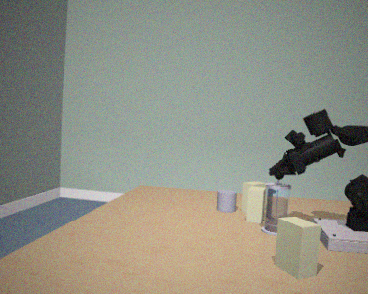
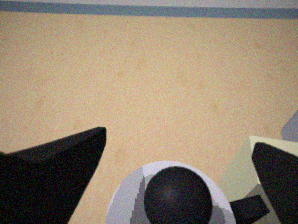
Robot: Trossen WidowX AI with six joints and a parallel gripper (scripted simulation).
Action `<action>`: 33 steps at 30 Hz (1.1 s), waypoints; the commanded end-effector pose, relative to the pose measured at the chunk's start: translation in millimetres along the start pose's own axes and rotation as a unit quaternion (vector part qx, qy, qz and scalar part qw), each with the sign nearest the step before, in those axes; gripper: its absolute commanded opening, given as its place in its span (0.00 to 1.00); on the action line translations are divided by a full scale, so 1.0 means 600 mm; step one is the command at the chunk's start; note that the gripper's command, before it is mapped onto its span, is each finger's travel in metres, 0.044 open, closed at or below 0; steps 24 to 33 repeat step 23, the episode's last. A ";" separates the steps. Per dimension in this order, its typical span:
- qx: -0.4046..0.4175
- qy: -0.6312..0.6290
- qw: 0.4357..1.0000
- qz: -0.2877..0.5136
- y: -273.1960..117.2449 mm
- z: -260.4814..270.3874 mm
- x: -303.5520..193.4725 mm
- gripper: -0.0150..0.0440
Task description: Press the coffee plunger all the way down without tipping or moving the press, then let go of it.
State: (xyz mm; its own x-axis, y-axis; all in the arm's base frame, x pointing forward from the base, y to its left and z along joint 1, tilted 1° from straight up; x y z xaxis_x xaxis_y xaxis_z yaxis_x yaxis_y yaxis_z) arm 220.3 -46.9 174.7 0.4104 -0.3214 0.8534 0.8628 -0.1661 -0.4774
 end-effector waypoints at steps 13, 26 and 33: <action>-0.001 0.003 1.000 0.009 -0.095 0.019 0.093 1.00; -0.001 0.003 1.000 0.009 -0.096 0.019 0.091 1.00; -0.001 0.003 1.000 0.009 -0.096 0.019 0.091 1.00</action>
Point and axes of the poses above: the point midway between the two fingers, 35 mm back from their tips, its own y axis out along the fingers, its own z axis across the jaws, x = y × z, the point moved 2 cm from there along -y, back along the fingers, and after that the axes turned 13 degrees about y, right-handed, at the moved point
